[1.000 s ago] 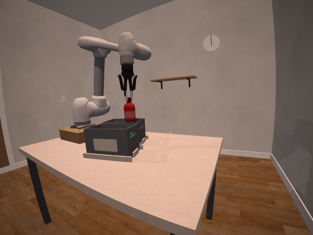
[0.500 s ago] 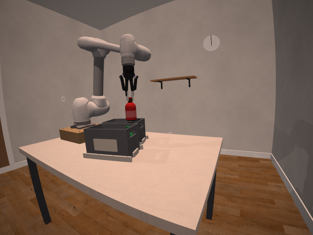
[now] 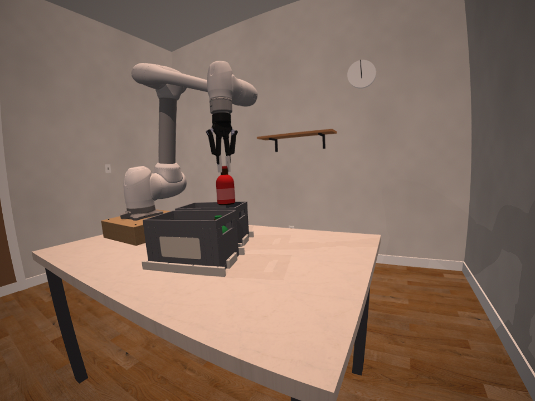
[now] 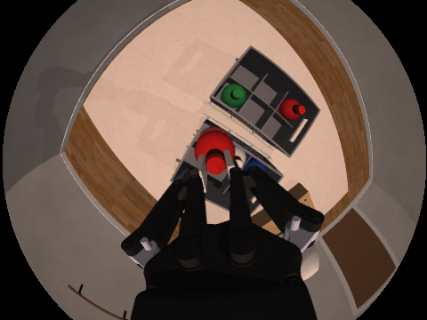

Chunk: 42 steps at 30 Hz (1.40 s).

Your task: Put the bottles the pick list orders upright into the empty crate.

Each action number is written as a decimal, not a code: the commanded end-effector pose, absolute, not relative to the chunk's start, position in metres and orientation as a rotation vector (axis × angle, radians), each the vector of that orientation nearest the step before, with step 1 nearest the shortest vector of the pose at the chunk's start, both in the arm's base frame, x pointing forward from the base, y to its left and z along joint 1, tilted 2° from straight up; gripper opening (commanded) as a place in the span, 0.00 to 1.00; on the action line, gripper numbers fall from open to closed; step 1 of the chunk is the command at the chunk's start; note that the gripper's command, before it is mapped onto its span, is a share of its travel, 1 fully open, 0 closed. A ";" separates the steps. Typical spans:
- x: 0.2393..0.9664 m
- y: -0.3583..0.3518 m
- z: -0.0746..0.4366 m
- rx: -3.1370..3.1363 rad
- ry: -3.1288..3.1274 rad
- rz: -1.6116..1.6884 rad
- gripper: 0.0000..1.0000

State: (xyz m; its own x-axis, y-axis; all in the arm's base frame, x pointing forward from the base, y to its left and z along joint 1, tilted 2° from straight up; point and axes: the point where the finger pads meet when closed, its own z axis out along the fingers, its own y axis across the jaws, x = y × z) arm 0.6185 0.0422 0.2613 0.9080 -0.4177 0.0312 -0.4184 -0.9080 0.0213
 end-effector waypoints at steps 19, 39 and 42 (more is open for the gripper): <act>0.607 0.065 0.260 3.042 -0.667 0.040 0.00; 0.607 0.064 0.260 3.042 -0.667 0.040 0.00; 0.607 0.064 0.260 3.042 -0.667 0.040 0.00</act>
